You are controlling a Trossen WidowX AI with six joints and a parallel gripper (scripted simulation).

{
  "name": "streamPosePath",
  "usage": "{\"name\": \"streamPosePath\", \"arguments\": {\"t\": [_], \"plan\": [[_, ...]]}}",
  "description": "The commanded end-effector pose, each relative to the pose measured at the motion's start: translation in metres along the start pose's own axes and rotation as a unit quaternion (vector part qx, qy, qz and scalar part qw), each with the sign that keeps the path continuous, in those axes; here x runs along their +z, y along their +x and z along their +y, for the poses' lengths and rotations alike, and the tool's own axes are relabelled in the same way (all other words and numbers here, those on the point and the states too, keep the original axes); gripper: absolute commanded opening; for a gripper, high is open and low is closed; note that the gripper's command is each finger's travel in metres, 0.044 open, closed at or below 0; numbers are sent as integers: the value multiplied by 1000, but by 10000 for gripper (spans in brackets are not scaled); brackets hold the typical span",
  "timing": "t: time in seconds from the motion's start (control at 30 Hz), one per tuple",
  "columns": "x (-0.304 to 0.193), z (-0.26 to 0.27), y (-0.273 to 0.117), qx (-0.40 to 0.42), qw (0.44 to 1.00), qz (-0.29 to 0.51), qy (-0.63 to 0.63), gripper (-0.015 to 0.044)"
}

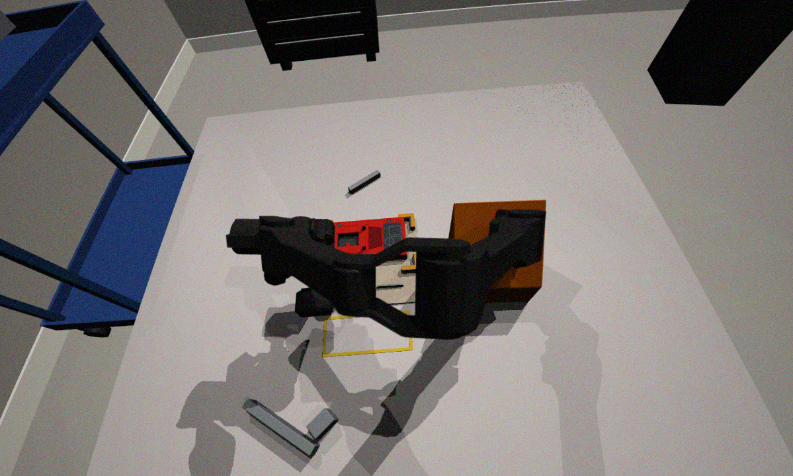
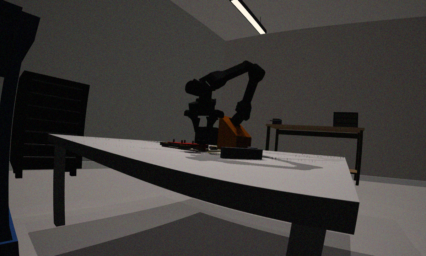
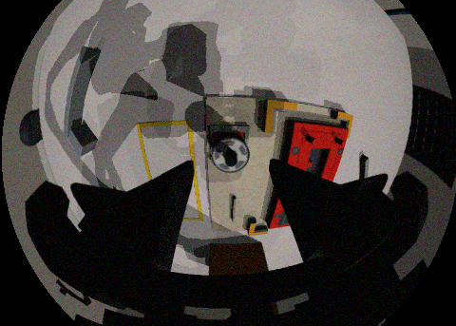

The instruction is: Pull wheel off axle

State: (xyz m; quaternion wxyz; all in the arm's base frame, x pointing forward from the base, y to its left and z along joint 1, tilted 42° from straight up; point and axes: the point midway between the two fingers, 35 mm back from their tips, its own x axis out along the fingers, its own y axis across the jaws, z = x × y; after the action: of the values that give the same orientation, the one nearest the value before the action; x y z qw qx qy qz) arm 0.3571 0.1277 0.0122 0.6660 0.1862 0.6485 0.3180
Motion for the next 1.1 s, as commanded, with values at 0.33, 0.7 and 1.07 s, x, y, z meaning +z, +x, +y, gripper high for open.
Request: {"name": "streamPosePath", "arguments": {"t": [0.33, 0.7, 1.07], "plan": [[-7, 0, 45, 2, 1000, 12, 7, 300], [-5, 1, 42, 2, 1000, 8, 3, 188], [-5, 1, 40, 2, 1000, 8, 3, 0]]}}
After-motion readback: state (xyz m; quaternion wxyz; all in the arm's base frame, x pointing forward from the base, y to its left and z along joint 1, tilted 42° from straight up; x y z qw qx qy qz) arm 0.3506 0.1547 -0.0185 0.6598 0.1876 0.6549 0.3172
